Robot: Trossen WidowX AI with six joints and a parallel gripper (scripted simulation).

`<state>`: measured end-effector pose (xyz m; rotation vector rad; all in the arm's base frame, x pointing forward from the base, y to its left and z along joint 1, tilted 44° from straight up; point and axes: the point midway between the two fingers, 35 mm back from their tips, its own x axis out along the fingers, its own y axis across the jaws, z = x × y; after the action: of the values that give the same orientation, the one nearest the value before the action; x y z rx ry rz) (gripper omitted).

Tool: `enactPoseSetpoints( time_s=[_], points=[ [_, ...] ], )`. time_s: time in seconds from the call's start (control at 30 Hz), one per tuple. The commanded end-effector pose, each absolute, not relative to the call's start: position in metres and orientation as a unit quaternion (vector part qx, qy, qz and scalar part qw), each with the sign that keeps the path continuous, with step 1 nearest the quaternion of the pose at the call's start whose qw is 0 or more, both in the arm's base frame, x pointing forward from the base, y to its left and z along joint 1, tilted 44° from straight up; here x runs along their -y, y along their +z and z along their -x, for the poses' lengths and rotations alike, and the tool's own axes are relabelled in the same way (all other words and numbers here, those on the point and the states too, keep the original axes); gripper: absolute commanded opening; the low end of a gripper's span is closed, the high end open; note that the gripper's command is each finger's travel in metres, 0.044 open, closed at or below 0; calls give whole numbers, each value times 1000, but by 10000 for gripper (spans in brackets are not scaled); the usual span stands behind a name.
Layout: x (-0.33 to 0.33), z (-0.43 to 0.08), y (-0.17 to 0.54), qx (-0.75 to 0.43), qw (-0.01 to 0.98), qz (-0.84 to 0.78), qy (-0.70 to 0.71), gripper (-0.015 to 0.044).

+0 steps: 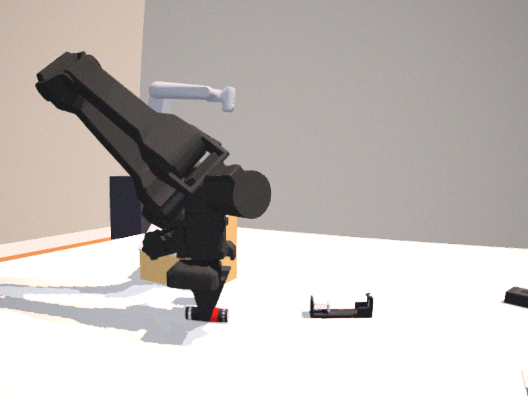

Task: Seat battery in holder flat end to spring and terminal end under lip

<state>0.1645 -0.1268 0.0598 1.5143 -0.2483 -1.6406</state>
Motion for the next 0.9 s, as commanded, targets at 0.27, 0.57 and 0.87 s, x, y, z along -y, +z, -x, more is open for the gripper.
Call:
enactPoseSetpoints(
  time_s=[0.27, 0.57, 0.87],
  points=[
    [103, -163, 81, 94, 431, -607, -661, 63],
    [91, -161, 95, 88, 440, -602, -661, 63],
    [72, -194, 97, -73, 563, -497, -656, 63]
  ],
)
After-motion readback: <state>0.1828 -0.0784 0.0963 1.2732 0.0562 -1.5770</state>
